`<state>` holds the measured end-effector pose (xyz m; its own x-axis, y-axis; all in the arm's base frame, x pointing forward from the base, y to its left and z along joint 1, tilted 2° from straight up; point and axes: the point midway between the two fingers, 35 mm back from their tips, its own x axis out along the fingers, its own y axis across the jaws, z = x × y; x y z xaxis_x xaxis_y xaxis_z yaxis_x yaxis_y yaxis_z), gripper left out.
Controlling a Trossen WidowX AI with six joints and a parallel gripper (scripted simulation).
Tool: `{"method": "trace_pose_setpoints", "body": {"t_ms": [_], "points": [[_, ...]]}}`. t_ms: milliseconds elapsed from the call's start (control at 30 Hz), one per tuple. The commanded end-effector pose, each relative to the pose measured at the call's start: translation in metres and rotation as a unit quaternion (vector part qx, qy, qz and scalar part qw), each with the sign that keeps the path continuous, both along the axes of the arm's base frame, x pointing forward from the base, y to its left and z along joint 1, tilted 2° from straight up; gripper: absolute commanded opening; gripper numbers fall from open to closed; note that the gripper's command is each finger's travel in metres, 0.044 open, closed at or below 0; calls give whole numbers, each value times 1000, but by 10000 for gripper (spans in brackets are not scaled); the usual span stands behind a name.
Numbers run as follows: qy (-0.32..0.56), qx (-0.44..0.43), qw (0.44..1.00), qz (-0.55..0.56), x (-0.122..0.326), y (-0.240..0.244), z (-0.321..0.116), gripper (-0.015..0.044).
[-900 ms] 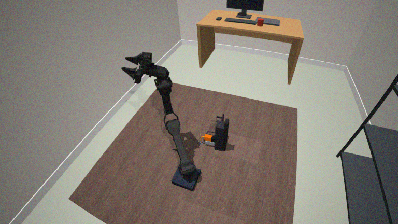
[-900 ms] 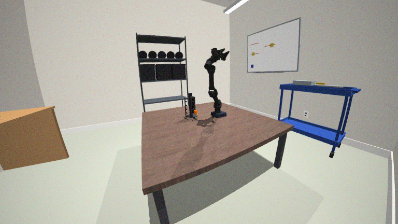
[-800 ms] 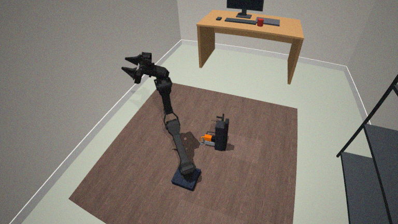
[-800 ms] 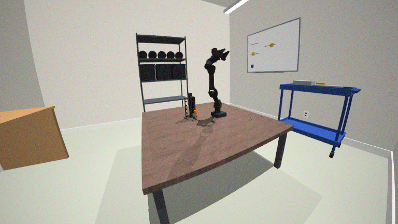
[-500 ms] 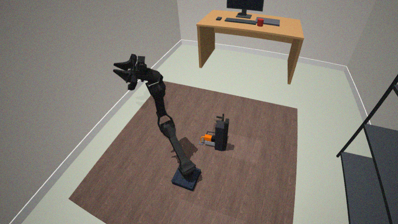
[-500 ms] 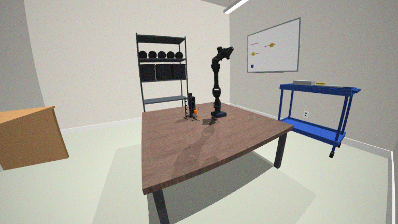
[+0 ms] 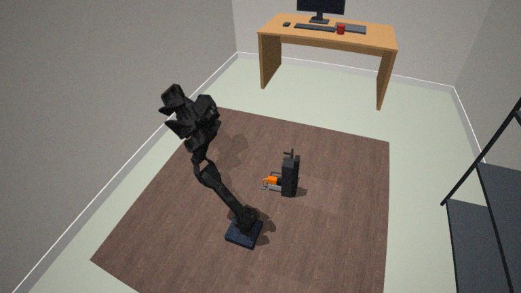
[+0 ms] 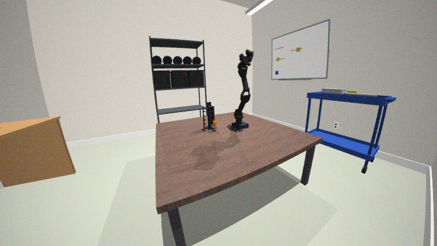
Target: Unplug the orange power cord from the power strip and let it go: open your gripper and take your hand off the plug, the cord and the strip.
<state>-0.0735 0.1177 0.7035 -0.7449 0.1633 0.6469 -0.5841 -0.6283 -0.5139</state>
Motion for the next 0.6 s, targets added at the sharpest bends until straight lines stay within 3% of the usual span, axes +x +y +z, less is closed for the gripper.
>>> {"method": "trace_pose_setpoints", "body": {"t_ms": [0,267,567], "points": [[-2,55,996,67,-21,-56,0,160],[0,151,968,202,-32,-159,-13,160],[11,249,906,343,-4,-263,-44,160]]}}
